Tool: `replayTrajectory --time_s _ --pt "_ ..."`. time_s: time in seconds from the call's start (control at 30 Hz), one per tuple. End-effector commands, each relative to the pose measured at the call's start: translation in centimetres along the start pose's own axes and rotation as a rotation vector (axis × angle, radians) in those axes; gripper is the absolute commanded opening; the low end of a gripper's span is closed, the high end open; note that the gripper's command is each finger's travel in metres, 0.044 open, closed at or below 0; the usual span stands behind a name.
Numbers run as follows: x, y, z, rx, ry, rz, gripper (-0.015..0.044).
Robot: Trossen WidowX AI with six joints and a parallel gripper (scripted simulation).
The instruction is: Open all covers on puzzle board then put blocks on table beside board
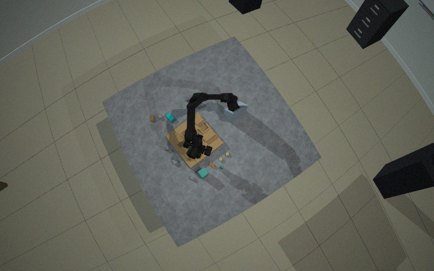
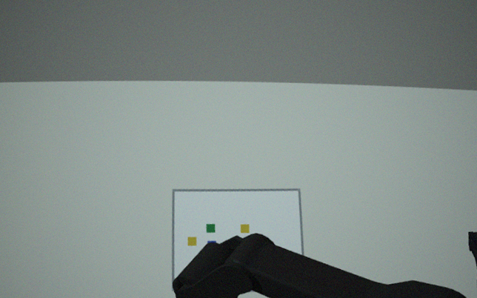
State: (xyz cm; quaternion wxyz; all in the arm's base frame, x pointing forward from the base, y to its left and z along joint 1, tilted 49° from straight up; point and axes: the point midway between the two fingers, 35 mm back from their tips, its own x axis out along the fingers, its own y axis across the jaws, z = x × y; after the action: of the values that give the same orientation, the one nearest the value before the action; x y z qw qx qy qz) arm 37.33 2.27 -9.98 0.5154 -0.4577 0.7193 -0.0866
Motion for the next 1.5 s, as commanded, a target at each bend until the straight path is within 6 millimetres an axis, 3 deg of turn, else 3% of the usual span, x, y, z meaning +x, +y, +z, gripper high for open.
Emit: replayTrajectory --time_s 0.0,0.17,0.47,1.47 --pt "-1.7 -0.2 0.0 0.011 -0.004 0.005 0.0144" --pt "-1.1 -0.2 0.0 0.011 -0.005 0.005 0.0144" --pt "1.8 -0.3 0.0 0.009 -0.003 0.004 0.0144" --pt "2.0 -0.3 0.1 0.006 -0.003 0.004 0.0144"
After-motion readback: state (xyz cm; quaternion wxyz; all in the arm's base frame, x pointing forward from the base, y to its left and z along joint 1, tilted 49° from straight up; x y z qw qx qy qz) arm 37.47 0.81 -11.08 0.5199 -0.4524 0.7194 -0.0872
